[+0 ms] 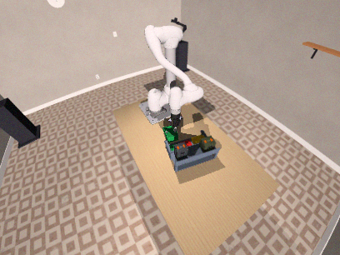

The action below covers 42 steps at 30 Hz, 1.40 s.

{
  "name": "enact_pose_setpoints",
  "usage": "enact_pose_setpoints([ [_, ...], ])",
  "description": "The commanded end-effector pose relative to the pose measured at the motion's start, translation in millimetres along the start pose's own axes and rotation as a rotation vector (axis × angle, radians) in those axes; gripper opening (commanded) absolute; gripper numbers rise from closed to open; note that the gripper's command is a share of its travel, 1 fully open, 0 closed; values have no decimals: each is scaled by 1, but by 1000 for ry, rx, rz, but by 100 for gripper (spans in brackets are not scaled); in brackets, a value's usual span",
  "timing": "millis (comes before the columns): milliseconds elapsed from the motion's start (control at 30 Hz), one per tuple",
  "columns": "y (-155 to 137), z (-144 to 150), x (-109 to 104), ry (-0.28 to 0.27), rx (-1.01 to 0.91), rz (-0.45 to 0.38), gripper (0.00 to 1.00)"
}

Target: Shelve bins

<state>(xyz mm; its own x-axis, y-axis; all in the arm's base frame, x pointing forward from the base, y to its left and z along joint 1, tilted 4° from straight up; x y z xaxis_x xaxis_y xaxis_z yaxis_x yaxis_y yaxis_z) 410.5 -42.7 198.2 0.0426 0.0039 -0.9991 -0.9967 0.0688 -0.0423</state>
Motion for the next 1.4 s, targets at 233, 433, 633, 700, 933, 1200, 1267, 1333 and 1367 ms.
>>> enact_pose_setpoints([
  [233, -9, -2, -4, -19, 1, 63, 10],
  [433, -15, -4, -5, -32, 1, 112, 10],
  [633, -22, -6, -7, -44, 1, 161, 10],
  [700, -23, -6, -7, -46, 1, 169, 10],
  [933, -29, -7, -8, -56, 1, 210, 10],
  [1200, -34, -9, -9, -65, 1, 246, 10],
  [1267, -34, -9, -9, -66, 1, 249, 10],
  [1333, -34, -9, -9, -67, 1, 251, 10],
  [1367, -35, -9, -9, -67, 1, 253, 10],
])
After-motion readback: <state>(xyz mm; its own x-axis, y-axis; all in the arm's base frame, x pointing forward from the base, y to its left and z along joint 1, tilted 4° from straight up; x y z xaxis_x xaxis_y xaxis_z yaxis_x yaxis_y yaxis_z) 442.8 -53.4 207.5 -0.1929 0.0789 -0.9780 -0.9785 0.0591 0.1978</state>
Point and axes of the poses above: the point where the finger pads meet when closed, its own x axis out along the fingers, its own z axis across the jaws, y = z × x, the point moved 9 cm from there along -x, back along the fingers, and after that the axes turned 14 degrees about -x, right-handed, at the moved point
